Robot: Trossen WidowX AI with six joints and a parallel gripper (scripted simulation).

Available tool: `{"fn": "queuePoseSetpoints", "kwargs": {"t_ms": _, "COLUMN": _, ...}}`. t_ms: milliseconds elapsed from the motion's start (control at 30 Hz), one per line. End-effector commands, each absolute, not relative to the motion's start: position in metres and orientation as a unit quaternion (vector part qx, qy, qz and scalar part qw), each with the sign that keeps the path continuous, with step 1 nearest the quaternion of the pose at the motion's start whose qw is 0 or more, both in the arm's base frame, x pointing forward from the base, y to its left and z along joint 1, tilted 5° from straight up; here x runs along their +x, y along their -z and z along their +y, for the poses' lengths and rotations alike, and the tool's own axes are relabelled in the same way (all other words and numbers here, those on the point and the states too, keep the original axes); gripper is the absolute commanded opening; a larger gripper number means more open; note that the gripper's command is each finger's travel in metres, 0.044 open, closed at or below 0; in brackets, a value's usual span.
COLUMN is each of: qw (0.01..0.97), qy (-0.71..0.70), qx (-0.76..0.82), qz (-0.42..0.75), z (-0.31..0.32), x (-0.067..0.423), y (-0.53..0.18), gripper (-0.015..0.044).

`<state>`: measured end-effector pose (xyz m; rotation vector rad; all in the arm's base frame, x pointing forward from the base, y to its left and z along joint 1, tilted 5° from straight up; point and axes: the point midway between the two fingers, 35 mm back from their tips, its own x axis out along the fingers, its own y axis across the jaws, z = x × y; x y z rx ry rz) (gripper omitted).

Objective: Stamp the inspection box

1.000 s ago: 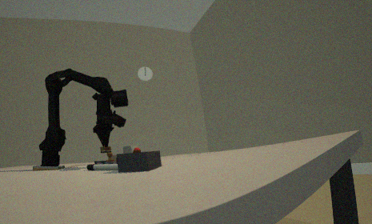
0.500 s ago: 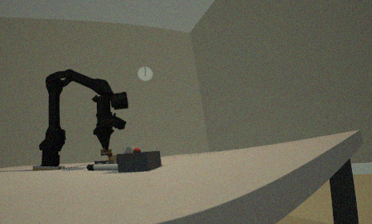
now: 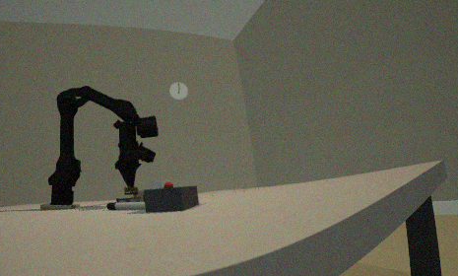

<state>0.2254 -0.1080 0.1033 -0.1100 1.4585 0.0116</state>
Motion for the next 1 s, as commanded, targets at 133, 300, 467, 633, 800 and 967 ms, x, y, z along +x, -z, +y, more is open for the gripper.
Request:
{"fn": "queuePoseSetpoints", "kwargs": {"t_ms": 133, "qw": 0.744, "qy": -0.01, "qx": -0.05, "qz": 0.666, "z": -0.107, "x": 0.226, "y": -0.097, "gripper": 0.0}}
{"fn": "queuePoseSetpoints", "kwargs": {"t_ms": 300, "qw": 0.745, "qy": -0.01, "qx": -0.05, "qz": 0.666, "z": -0.107, "x": 0.226, "y": -0.093, "gripper": 0.0}}
{"fn": "queuePoseSetpoints", "kwargs": {"t_ms": 467, "qw": 0.745, "qy": -0.01, "qx": -0.05, "qz": 0.665, "z": -0.107, "x": 0.226, "y": -0.09, "gripper": 0.0}}
{"fn": "queuePoseSetpoints", "kwargs": {"t_ms": 633, "qw": 0.745, "qy": -0.01, "qx": -0.05, "qz": 0.665, "z": -0.107, "x": 0.226, "y": -0.087, "gripper": 0.0}}
{"fn": "queuePoseSetpoints", "kwargs": {"t_ms": 800, "qw": 0.745, "qy": -0.01, "qx": -0.05, "qz": 0.665, "z": -0.107, "x": 0.226, "y": -0.084, "gripper": 0.0}}
{"fn": "queuePoseSetpoints", "kwargs": {"t_ms": 967, "qw": 0.745, "qy": -0.01, "qx": -0.05, "qz": 0.665, "z": -0.107, "x": 0.226, "y": -0.08, "gripper": 0.0}}
